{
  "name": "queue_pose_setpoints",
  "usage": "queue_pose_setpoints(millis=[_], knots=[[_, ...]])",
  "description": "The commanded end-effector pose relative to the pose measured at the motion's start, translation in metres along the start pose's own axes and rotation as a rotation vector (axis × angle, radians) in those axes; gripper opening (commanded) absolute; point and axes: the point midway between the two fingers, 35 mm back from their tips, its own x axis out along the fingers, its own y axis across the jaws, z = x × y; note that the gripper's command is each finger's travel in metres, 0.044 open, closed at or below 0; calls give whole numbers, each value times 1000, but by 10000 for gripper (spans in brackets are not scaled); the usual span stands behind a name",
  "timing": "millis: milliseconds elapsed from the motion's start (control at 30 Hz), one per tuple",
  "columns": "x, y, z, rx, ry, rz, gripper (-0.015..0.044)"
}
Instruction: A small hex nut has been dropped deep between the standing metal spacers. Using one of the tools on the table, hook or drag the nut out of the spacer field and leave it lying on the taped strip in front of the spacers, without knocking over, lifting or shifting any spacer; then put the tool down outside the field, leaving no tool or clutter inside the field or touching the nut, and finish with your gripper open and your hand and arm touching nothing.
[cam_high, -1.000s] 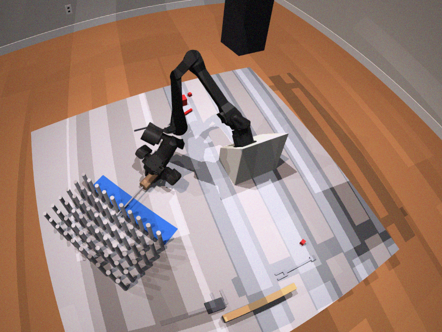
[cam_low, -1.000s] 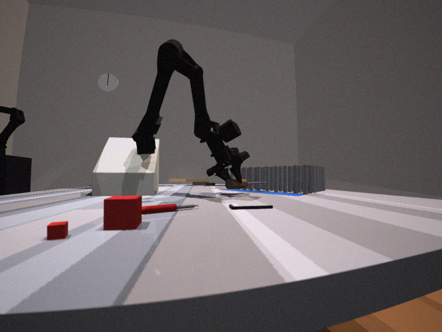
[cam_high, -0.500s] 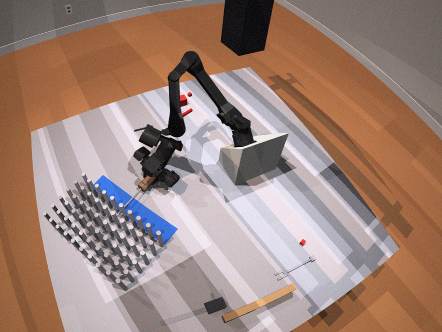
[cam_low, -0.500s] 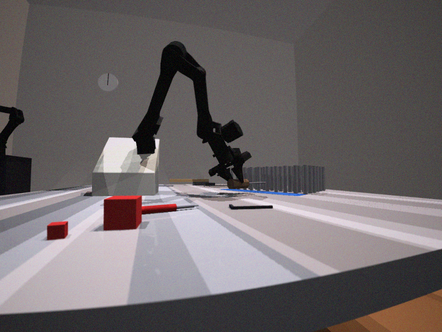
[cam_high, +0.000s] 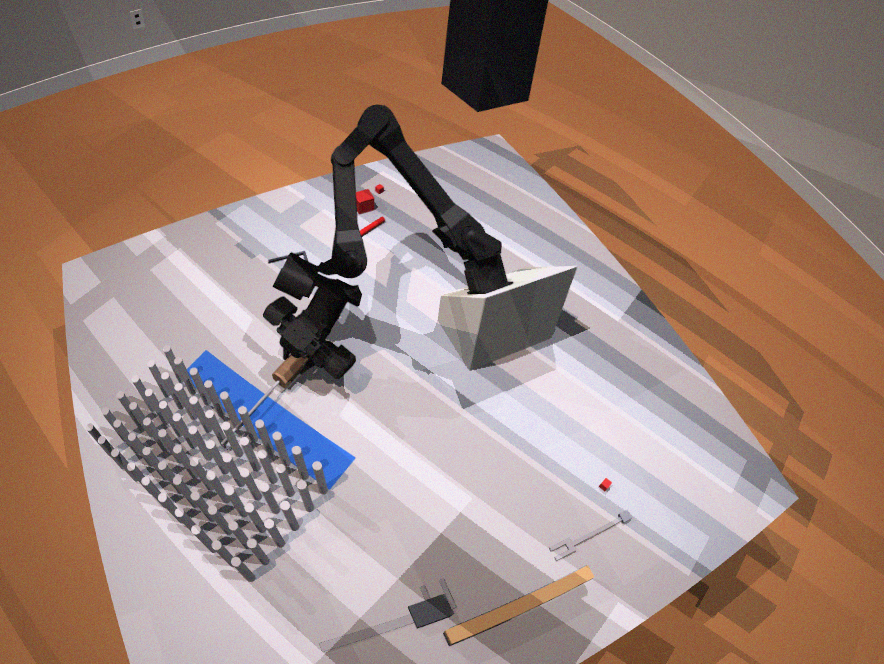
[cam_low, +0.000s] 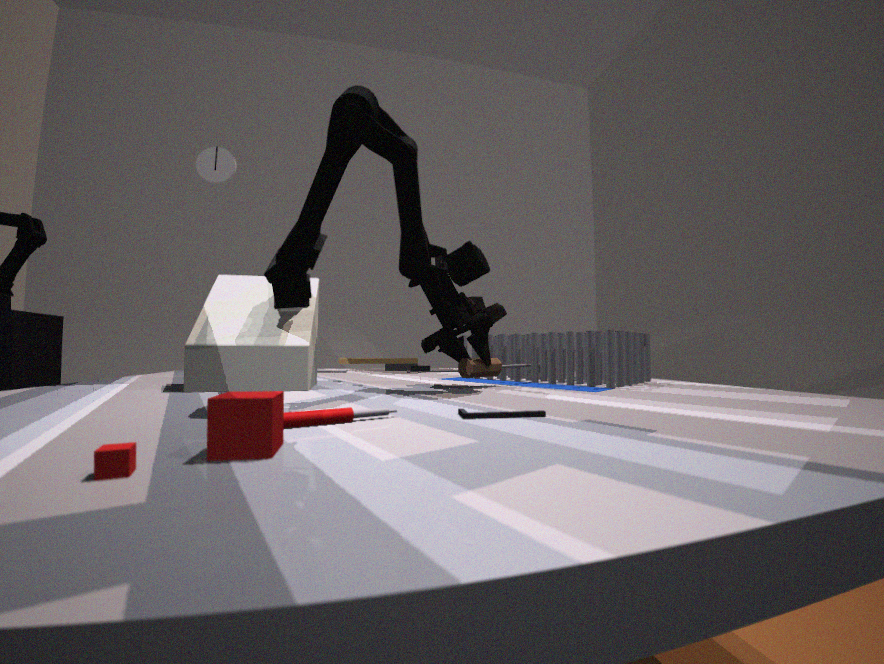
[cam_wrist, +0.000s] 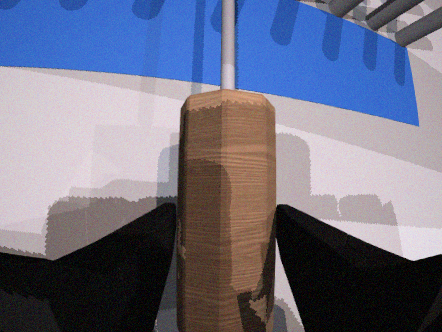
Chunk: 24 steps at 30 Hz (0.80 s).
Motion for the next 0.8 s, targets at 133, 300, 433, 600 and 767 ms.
queue_pose_setpoints(millis=[133,300,433,600,767], knots=[[2,-2,6,5,0,-4,0],[4,-2,9,5,0,-4,0],[5,-2,12,5,0,-4,0],[6,-2,15,5,0,-4,0],[8,-2,18,5,0,-4,0]])
